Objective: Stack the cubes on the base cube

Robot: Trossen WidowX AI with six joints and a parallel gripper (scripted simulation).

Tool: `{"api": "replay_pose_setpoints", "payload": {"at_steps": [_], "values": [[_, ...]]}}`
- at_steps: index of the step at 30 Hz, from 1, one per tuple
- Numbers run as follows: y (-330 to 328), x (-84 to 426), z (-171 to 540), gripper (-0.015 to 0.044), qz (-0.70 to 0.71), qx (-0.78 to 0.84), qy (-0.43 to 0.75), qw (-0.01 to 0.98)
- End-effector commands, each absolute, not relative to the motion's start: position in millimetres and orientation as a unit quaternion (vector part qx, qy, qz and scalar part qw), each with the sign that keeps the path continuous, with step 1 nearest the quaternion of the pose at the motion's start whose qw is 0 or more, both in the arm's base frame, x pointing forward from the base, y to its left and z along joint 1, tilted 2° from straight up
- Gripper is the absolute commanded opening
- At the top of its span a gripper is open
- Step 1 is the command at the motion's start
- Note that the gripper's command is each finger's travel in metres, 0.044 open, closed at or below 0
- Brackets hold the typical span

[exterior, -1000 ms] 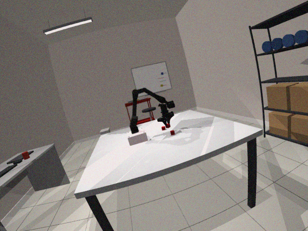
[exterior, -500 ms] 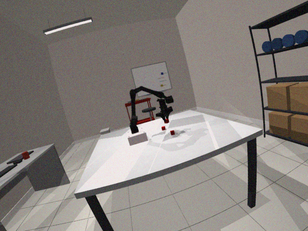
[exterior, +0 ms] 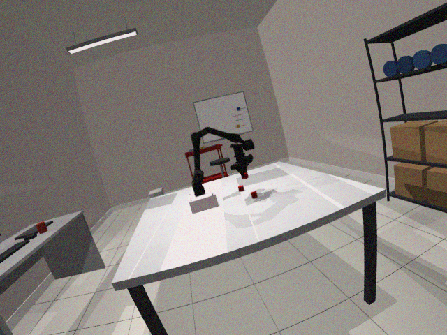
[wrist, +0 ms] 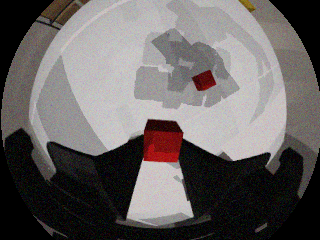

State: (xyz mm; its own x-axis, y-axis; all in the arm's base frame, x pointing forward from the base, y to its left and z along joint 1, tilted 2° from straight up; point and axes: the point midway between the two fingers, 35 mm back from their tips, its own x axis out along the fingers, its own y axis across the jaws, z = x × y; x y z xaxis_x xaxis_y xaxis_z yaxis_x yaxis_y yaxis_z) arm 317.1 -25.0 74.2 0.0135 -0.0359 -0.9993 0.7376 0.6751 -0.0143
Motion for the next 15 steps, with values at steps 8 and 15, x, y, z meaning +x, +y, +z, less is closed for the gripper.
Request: {"api": "replay_pose_setpoints", "payload": {"at_steps": [8,15], "values": [[9,321,59,0.0105,-0.164,0.141,0.685,0.696],[30,321,50,0.0105,-0.078,0.056,0.700,0.708]]}}
